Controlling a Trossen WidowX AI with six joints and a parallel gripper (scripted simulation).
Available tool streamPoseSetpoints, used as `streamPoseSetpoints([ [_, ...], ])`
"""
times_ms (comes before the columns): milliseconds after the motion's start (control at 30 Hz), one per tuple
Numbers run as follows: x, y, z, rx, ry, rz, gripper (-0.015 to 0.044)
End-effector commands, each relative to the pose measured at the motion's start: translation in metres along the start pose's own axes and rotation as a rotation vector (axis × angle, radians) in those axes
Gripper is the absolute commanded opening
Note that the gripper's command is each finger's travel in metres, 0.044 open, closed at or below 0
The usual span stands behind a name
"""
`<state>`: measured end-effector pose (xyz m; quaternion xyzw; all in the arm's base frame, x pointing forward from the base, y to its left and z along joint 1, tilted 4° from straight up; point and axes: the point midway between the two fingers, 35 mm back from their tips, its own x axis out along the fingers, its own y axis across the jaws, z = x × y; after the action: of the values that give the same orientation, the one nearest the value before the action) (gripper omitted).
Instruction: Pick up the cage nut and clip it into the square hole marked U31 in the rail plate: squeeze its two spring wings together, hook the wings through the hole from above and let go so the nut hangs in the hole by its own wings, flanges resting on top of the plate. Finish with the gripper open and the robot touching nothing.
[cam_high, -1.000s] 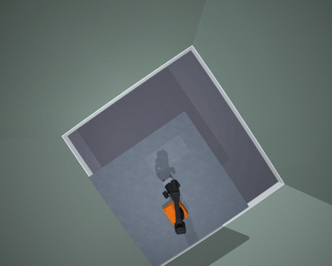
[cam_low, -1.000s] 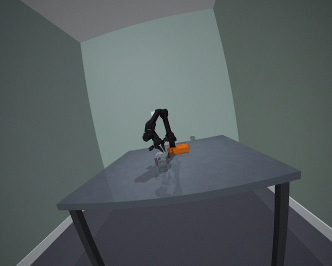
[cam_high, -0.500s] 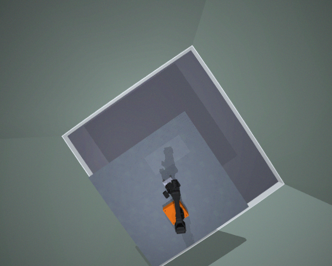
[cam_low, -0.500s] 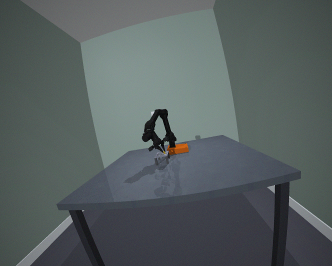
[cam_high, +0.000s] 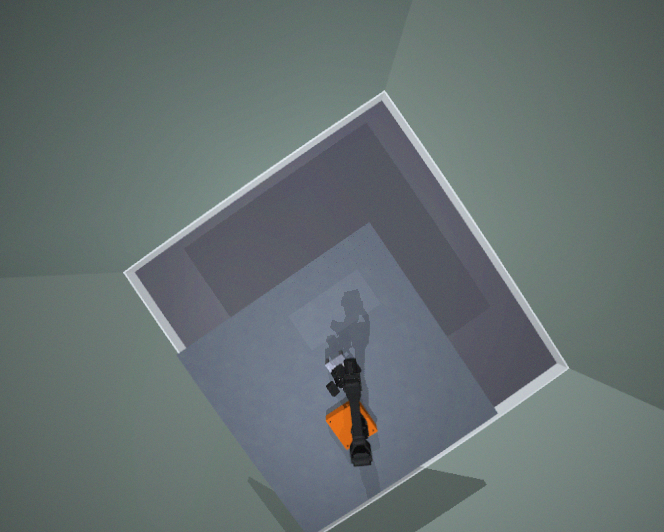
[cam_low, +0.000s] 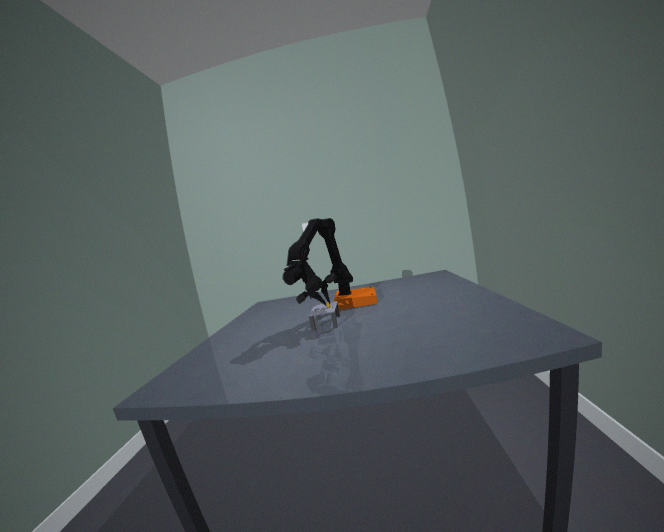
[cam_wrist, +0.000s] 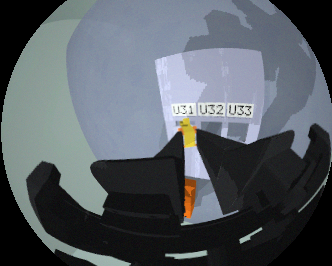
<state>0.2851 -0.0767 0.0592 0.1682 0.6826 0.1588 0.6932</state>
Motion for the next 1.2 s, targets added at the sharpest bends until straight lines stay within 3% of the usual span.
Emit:
streamPoseSetpoints([
  [0,0.0005,-0.0003,0.0000,0.000,0.001,0.016,0.0036],
  [1167,0.0006,-0.0038,0.0000,-0.001,0.001,0.039,0.0036],
])
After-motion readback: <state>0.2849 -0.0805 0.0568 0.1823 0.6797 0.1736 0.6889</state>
